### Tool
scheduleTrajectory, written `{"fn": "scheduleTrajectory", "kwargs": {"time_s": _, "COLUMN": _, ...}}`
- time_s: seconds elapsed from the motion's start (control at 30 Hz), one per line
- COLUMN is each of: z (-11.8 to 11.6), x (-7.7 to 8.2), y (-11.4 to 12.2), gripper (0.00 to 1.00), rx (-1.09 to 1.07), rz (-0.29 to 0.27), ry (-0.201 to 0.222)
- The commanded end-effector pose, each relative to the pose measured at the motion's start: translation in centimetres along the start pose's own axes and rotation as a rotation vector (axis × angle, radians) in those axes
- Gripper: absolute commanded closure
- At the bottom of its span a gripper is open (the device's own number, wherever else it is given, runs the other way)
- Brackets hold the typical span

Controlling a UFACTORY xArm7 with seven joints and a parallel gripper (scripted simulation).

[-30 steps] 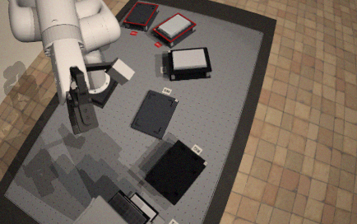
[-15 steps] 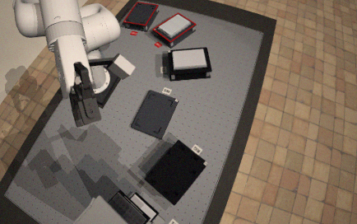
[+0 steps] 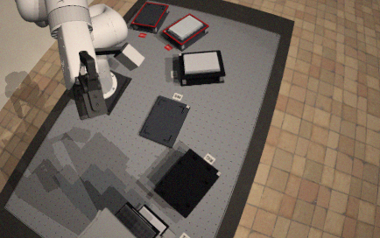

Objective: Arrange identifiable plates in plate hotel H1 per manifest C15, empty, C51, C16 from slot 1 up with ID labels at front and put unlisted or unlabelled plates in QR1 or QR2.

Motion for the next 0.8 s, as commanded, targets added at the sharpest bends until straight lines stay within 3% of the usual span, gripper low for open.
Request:
{"fn": "scheduleTrajectory", "kwargs": {"time_s": 0.0, "z": -1.5, "x": 0.8, "y": 0.0, "gripper": 0.0, "rx": -0.001, "rz": 0.003, "ry": 0.123}}
{"fn": "scheduleTrajectory", "kwargs": {"time_s": 0.77, "z": -3.1, "x": 3.8, "y": -1.0, "gripper": 0.0, "rx": -0.002, "rz": 0.004, "ry": 0.124}}
Point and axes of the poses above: the point where the finger pads meet when closed, its own x axis back along the fingers, its own z axis across the jaws, y = z × x, the point moved 9 cm from there along x, back along the fingers, and after that the axes turned 13 degrees about -x, right-handed, at the moved point
